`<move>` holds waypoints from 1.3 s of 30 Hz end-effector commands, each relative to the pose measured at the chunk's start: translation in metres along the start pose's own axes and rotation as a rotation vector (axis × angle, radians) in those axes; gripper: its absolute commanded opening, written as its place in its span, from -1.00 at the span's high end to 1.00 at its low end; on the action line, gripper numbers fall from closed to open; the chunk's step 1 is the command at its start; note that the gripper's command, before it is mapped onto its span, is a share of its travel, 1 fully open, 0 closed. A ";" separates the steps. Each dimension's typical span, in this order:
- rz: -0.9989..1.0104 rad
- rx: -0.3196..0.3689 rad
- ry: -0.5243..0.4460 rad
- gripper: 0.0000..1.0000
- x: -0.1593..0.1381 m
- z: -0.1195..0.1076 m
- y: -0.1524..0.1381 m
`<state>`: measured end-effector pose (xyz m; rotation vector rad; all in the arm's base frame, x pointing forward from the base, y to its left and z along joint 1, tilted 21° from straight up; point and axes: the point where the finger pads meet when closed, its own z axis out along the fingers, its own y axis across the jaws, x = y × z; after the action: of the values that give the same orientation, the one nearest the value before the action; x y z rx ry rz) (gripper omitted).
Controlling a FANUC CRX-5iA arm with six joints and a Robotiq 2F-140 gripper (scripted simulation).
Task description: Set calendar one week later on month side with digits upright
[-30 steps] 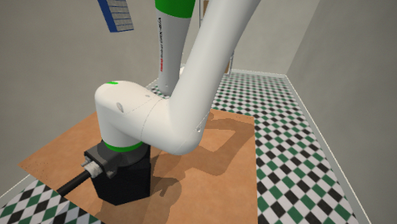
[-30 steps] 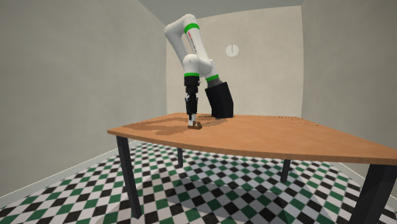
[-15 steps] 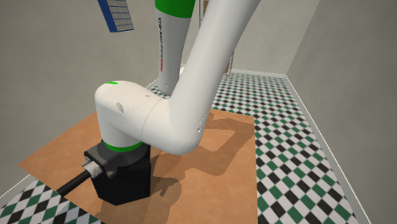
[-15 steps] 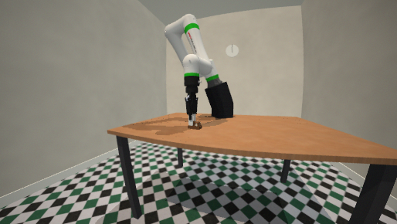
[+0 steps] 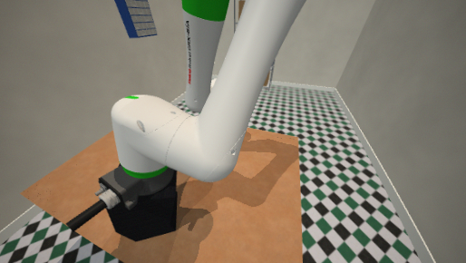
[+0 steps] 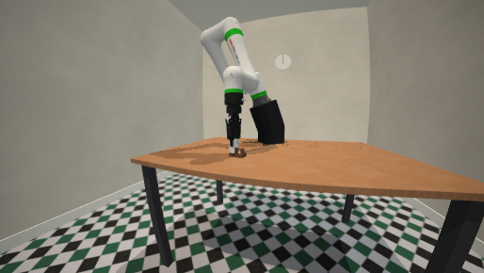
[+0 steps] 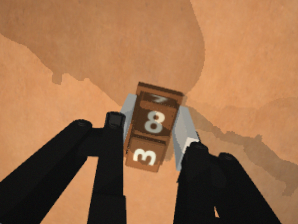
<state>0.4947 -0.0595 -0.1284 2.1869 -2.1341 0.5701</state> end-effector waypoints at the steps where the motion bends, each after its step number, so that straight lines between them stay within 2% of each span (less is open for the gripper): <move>1: 0.000 0.000 0.000 0.42 0.000 0.000 0.000; 14: 0.000 0.000 0.000 0.42 0.000 -0.001 0.000; 19: 0.000 0.000 0.000 0.42 0.000 -0.007 0.000; 28: 0.000 0.000 0.000 0.42 0.000 -0.045 0.000; 30: 0.000 0.000 0.000 0.42 0.000 -0.045 0.000; 36: 0.000 0.000 0.000 0.42 0.000 -0.078 0.000; 39: 0.000 0.000 0.000 0.42 0.000 -0.087 0.000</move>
<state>0.4767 -0.0383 -0.0613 2.1909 -2.1365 0.5831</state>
